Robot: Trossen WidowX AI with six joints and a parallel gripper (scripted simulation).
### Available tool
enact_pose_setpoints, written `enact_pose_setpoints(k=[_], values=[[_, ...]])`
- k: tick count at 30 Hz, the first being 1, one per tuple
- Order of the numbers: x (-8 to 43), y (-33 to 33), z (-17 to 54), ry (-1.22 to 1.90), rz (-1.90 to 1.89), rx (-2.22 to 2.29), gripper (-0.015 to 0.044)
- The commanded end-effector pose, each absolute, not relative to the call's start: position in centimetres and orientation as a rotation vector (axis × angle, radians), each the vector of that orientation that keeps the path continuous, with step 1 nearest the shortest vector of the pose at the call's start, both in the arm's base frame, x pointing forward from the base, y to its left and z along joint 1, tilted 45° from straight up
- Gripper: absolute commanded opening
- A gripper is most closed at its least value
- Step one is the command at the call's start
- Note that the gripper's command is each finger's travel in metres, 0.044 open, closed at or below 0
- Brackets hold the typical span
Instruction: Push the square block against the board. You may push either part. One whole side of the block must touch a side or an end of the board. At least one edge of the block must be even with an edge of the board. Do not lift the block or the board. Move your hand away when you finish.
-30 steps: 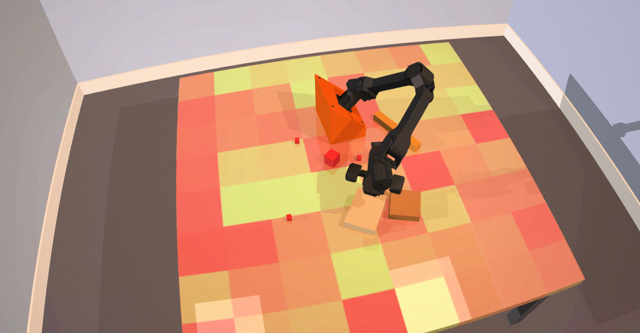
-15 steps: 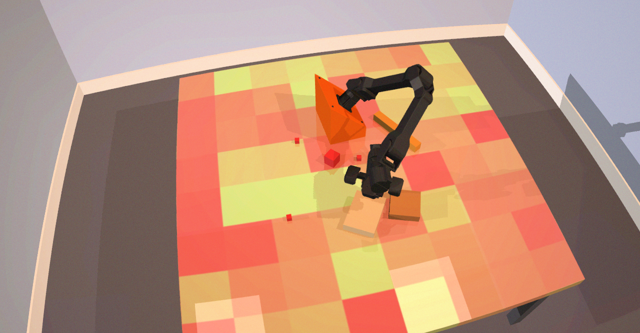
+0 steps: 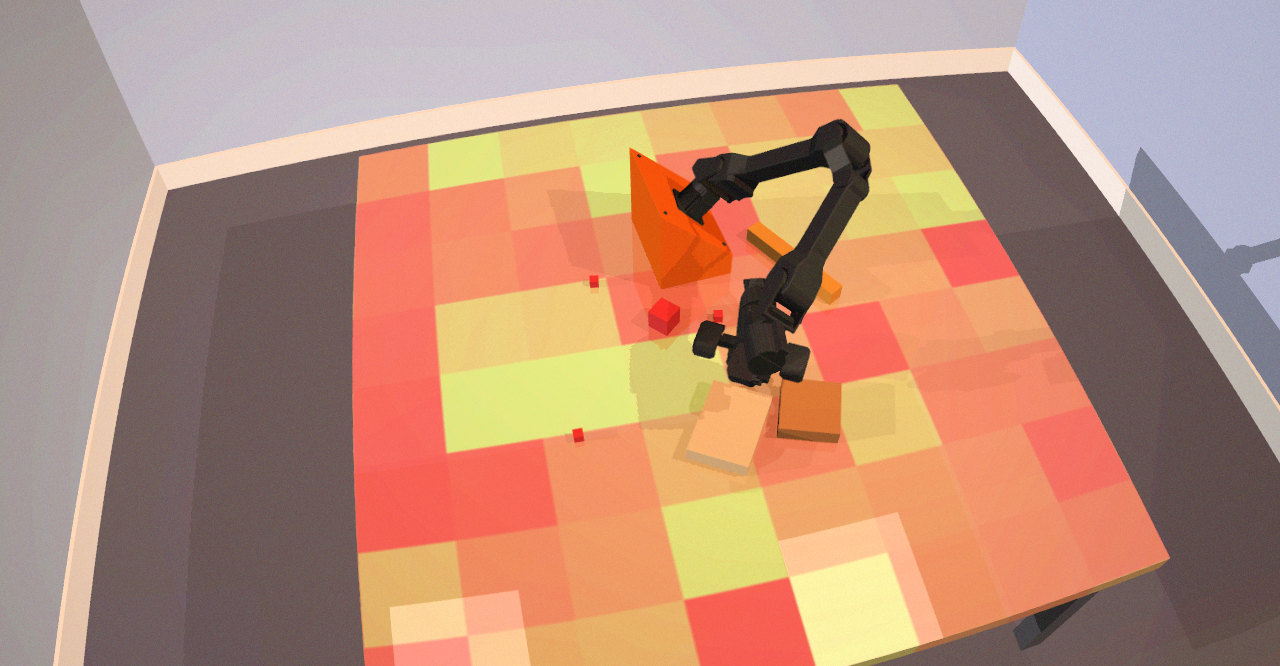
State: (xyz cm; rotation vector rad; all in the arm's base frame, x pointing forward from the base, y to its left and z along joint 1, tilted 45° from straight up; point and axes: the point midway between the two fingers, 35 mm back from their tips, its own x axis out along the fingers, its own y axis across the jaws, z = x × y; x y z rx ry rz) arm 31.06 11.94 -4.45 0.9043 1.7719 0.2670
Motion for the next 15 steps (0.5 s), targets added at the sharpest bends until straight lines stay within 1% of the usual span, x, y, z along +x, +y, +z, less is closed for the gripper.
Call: enact_pose_setpoints(k=[1, 10, 12, 15], values=[[30.6, 12.1, -4.1, 1.769, 0.266, 0.905, 0.0], [29.3, 12.5, -3.6, 1.77, 0.266, 0.906, 0.0], [29.9, 11.5, -3.0, 1.772, 0.264, 0.902, 0.0], [30.3, 8.7, -0.1, 1.769, 0.264, 0.903, 0.0]])
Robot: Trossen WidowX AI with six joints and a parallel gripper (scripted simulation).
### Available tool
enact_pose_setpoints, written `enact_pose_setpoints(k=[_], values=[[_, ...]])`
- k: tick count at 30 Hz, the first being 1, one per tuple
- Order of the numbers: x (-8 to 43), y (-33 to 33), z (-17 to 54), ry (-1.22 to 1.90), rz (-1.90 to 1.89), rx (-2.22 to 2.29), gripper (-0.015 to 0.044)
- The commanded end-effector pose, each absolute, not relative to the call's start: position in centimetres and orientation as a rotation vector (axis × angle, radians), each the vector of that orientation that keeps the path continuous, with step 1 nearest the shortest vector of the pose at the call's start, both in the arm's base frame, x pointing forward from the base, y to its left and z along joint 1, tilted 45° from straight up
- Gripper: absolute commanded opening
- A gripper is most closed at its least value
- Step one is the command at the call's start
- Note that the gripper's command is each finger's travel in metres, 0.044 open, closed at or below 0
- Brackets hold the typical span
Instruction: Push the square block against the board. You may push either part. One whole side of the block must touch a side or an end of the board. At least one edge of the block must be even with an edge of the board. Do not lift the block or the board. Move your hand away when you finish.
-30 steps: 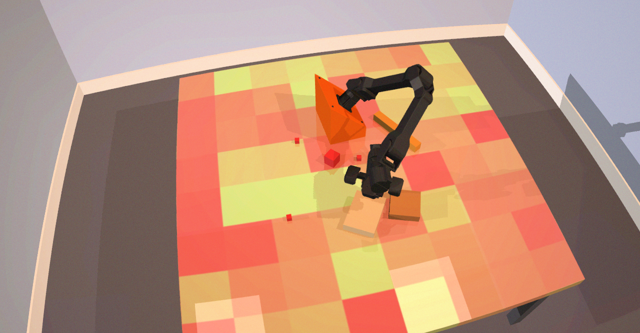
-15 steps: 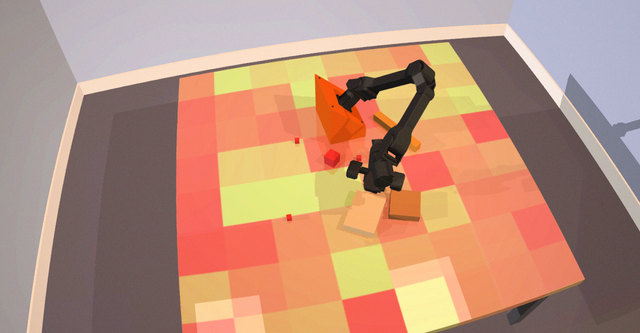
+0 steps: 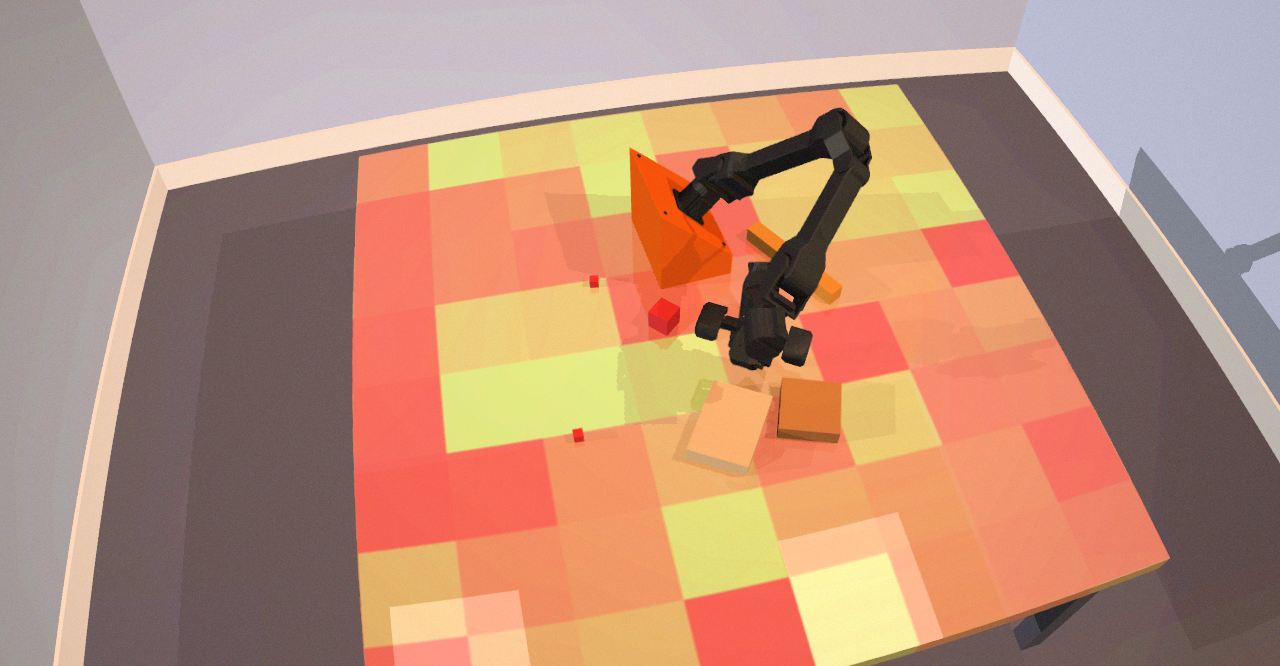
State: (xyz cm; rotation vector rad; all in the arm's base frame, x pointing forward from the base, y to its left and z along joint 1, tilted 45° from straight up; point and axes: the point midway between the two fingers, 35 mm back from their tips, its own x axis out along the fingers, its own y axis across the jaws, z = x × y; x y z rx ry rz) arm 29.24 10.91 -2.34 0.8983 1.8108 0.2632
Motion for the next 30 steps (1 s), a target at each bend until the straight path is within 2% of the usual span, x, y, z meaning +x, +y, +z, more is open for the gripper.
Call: enact_pose_setpoints(k=[1, 7, 24, 30], values=[[30.3, 8.5, 0.1, 1.769, 0.265, 0.904, 0.0], [31.0, 8.5, 0.2, 1.767, 0.271, 0.899, 0.0], [44.9, 11.4, 0.8, 1.706, 0.423, 0.771, 0.0], [45.6, 13.7, -1.3, 1.7, 0.437, 0.76, 0.0]])
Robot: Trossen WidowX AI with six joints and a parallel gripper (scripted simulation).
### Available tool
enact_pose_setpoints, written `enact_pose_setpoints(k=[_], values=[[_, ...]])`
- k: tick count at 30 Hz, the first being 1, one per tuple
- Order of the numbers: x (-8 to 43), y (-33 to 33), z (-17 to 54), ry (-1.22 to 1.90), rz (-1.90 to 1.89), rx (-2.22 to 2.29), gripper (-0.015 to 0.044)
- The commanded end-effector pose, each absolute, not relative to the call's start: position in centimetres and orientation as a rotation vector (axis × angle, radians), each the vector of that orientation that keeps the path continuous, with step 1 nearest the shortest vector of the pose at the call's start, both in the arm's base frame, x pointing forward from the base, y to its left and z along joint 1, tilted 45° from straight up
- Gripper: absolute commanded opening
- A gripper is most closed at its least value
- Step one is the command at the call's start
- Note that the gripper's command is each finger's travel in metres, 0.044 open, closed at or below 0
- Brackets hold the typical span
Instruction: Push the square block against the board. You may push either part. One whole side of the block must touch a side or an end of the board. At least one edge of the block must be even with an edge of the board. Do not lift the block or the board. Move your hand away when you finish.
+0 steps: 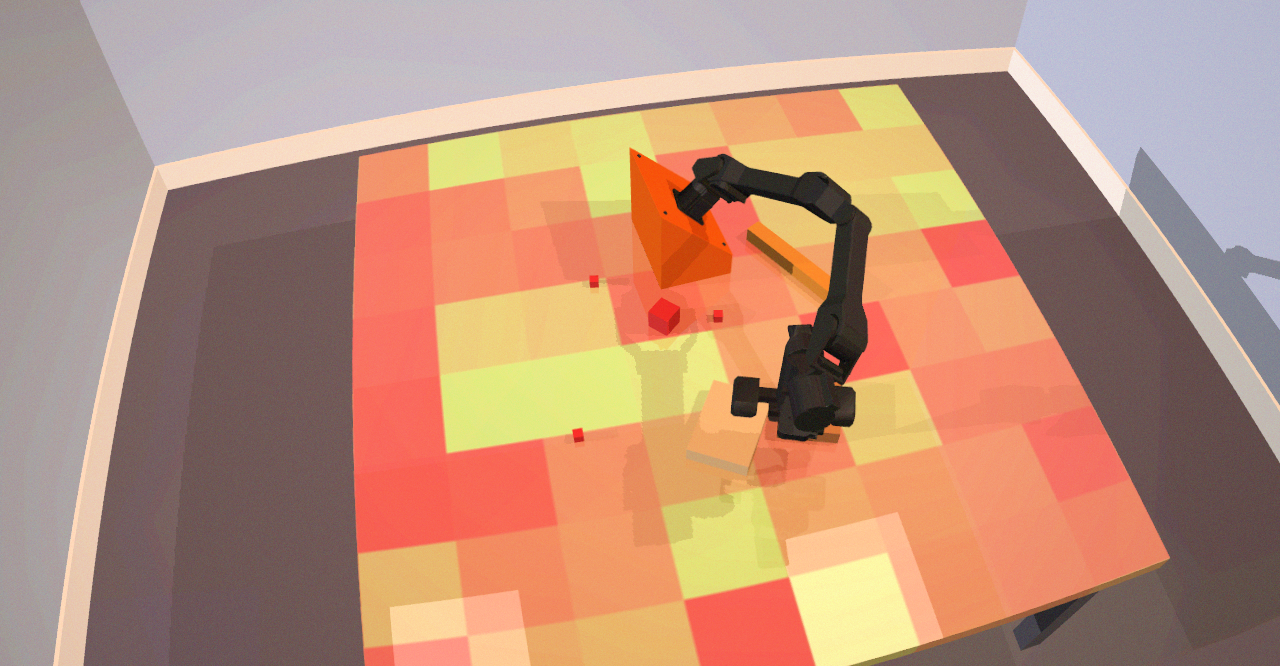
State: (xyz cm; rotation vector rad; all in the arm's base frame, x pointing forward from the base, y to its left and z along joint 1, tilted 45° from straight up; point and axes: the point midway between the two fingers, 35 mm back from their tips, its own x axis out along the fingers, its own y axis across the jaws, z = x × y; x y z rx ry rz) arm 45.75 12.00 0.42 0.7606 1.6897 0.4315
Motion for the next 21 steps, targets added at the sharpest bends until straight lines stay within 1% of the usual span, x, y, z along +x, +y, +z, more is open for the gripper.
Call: enact_pose_setpoints(k=[1, 3, 21], values=[[45.4, 14.8, -2.3, 1.7, 0.438, 0.761, 0.0], [45.2, 15.6, -3.2, 1.7, 0.438, 0.762, 0.0], [43.7, 15.9, -2.6, 1.701, 0.438, 0.762, 0.0]])
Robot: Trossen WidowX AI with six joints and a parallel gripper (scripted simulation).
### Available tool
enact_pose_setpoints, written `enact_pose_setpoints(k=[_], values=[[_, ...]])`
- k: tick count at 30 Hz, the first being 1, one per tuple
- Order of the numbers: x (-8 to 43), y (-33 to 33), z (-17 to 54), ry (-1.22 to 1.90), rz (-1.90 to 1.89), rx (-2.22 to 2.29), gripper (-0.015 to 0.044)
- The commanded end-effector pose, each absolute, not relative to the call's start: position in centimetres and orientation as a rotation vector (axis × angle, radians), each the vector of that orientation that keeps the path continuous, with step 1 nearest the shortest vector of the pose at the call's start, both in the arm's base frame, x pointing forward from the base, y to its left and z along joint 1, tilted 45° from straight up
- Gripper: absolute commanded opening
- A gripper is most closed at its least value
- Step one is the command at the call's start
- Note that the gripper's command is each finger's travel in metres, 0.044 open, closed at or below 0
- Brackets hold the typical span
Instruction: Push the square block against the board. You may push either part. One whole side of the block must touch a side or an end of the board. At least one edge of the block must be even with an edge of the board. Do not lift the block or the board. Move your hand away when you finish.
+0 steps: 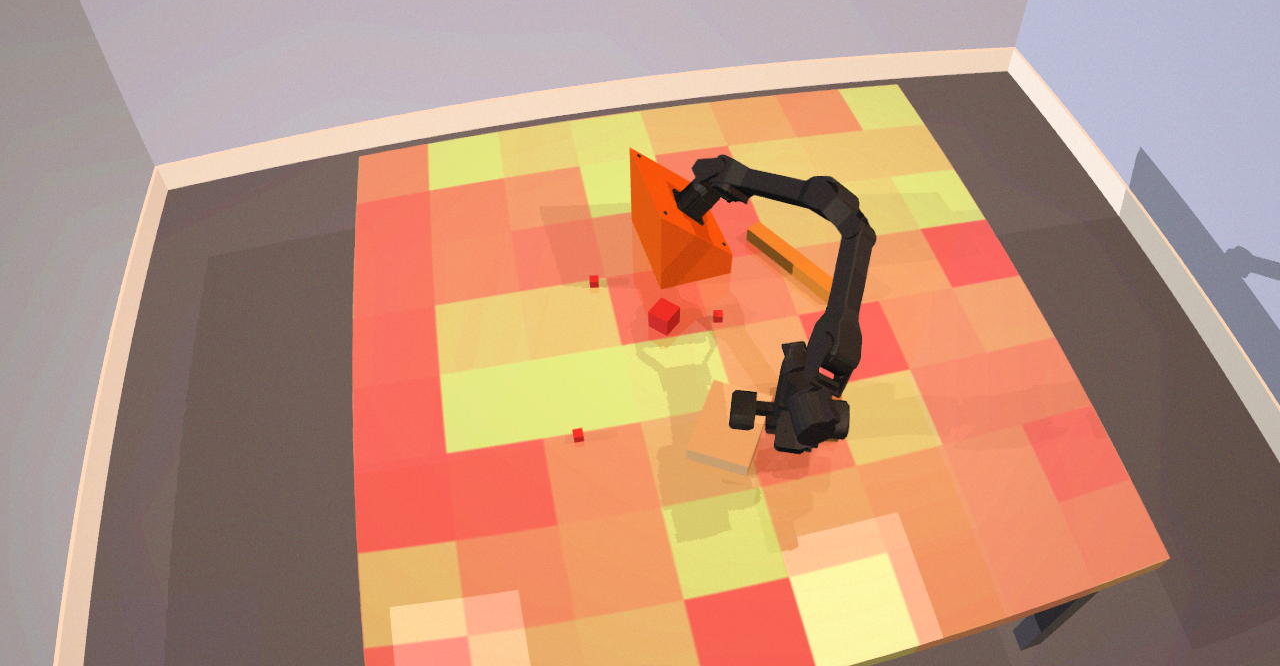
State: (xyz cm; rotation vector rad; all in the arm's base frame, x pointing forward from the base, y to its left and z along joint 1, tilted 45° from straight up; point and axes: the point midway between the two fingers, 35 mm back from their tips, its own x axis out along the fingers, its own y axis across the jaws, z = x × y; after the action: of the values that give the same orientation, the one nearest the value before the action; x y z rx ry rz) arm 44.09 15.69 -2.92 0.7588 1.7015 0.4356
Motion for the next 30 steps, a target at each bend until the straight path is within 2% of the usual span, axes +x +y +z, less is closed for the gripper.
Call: enact_pose_setpoints(k=[1, 30], values=[[43.6, 15.9, -2.5, 1.701, 0.438, 0.762, 0.0], [39.7, 16.9, -1.0, 1.703, 0.438, 0.763, 0.0]])
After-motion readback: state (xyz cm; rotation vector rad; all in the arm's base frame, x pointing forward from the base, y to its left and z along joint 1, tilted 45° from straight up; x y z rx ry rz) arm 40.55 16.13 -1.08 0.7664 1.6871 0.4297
